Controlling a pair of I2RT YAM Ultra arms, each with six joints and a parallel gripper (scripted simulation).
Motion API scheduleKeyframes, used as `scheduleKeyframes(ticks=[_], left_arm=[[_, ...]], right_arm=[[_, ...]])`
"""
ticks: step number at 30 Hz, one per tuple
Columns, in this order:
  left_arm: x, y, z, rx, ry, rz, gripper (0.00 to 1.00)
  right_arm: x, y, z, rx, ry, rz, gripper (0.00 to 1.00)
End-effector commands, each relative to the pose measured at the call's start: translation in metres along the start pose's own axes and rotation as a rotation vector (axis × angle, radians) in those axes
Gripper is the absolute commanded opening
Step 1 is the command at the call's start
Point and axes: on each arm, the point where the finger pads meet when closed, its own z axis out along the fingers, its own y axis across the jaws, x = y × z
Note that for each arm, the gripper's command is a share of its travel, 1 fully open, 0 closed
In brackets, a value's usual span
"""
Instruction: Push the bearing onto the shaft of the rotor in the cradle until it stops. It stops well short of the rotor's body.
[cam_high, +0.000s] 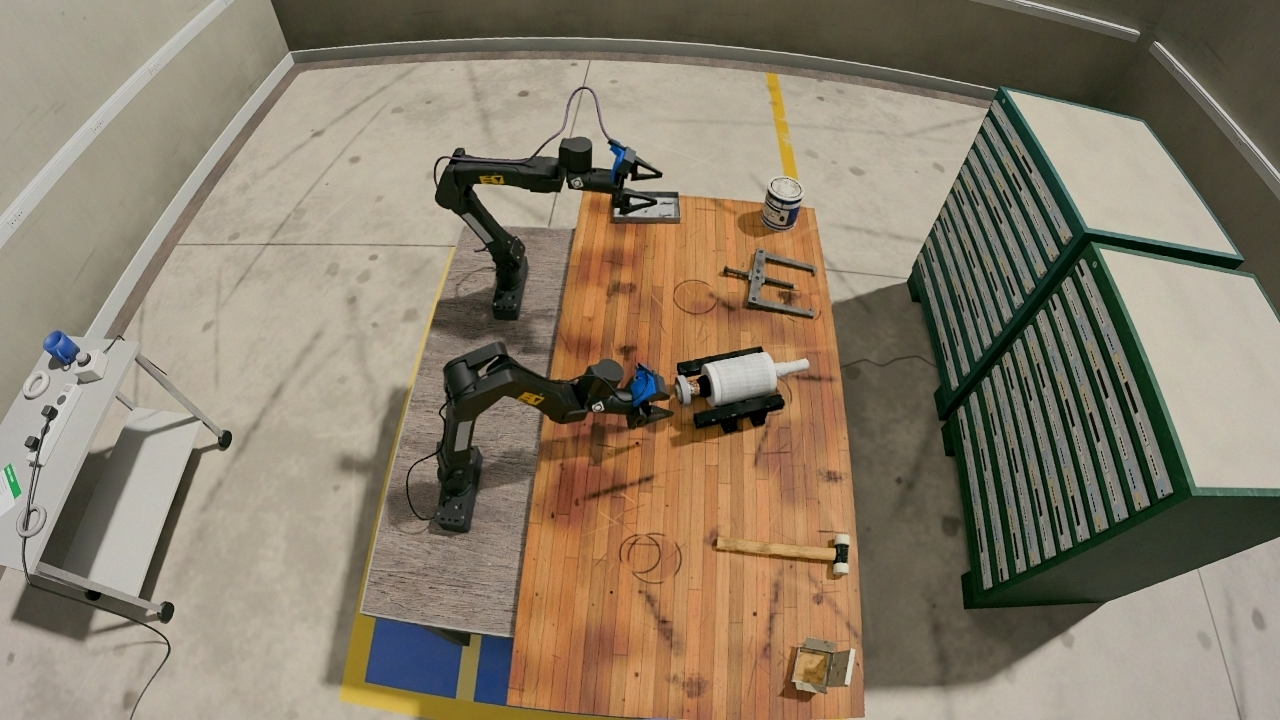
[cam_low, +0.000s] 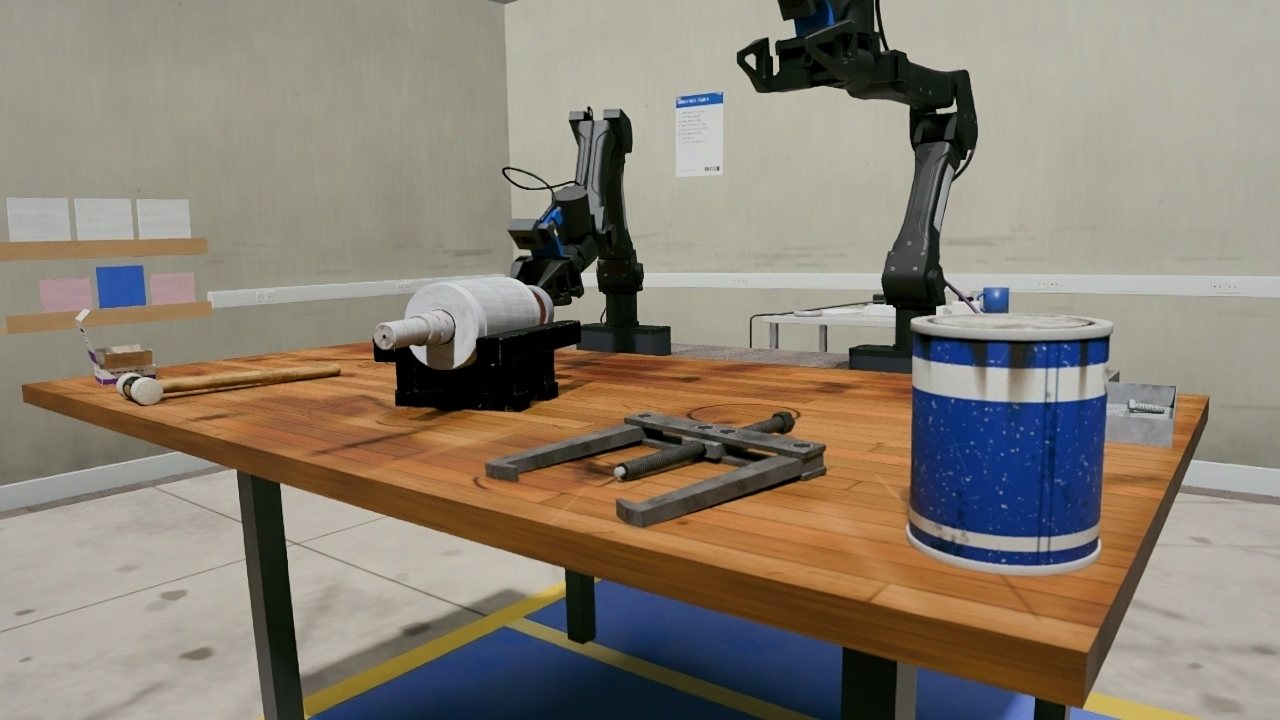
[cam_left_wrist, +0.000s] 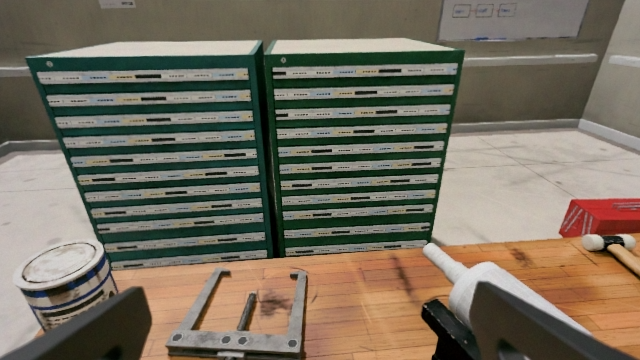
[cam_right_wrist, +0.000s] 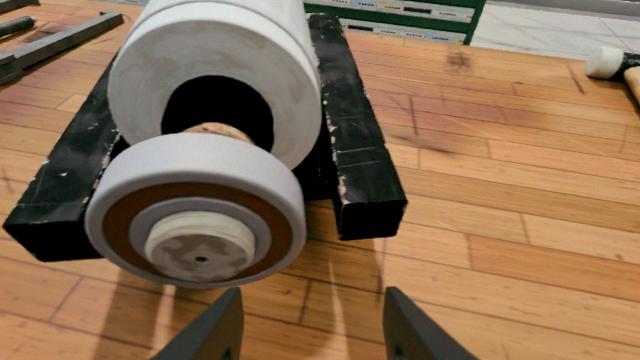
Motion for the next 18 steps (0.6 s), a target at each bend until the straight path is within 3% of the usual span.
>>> scheduleKeyframes(ticks=[1, 10, 18], left_arm=[[-0.008, 0.014, -0.012, -0.045, -0.035, -0.011, 1.0], [-0.011, 0.036, -0.021, -0.105, -0.062, -0.015, 1.0], [-0.004, 0.034, -0.023, -0.096, -0.04, -0.007, 1.0]], right_arm=[[-0.005, 0.015, 0.004, -0.043, 0.002, 0.005, 0.44], [0.006, 0.044, 0.006, -0.126, 0.038, -0.014, 0.44], [-0.006, 0.036, 0.008, -0.096, -0.003, -0.011, 0.44]])
